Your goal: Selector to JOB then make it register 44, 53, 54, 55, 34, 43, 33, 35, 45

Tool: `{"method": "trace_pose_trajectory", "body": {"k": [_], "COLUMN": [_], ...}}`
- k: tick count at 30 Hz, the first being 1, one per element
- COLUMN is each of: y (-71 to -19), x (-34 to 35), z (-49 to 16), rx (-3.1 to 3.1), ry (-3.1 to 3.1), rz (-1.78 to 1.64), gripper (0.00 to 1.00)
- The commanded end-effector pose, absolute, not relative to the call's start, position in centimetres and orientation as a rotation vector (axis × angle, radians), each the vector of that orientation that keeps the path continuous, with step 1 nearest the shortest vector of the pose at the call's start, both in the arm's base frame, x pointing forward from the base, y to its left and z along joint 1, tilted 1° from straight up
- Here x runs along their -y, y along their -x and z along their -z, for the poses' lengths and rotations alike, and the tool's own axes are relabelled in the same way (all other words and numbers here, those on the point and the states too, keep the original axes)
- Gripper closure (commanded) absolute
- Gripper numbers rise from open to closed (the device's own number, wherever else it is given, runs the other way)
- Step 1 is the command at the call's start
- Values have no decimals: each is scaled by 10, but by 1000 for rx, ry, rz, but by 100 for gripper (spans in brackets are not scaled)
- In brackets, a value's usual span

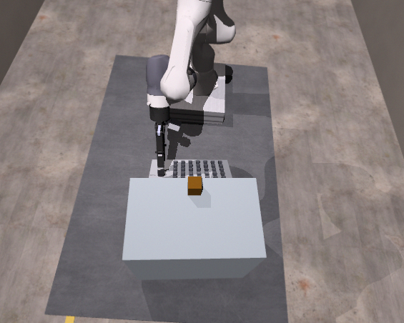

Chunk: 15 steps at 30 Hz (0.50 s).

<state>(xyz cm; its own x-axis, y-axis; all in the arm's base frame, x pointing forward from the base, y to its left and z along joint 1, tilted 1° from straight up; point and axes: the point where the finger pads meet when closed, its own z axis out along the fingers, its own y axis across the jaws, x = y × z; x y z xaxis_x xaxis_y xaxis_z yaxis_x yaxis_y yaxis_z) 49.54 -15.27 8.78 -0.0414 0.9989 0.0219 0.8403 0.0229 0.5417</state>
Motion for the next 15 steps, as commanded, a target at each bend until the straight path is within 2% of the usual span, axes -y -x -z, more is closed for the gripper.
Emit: {"method": "trace_pose_trajectory", "body": {"k": [1,9,10,15], "y": [-492,-492,-492,-492], "x": [156,156,156,156], "z": [-92,-93,-93,-93], "rx": [-1911,-1911,-1911,-1911], "ry": [-1930,-1930,-1930,-1930], "rz": [-593,-594,-594,-594], "gripper": [60,60,90,90]}}
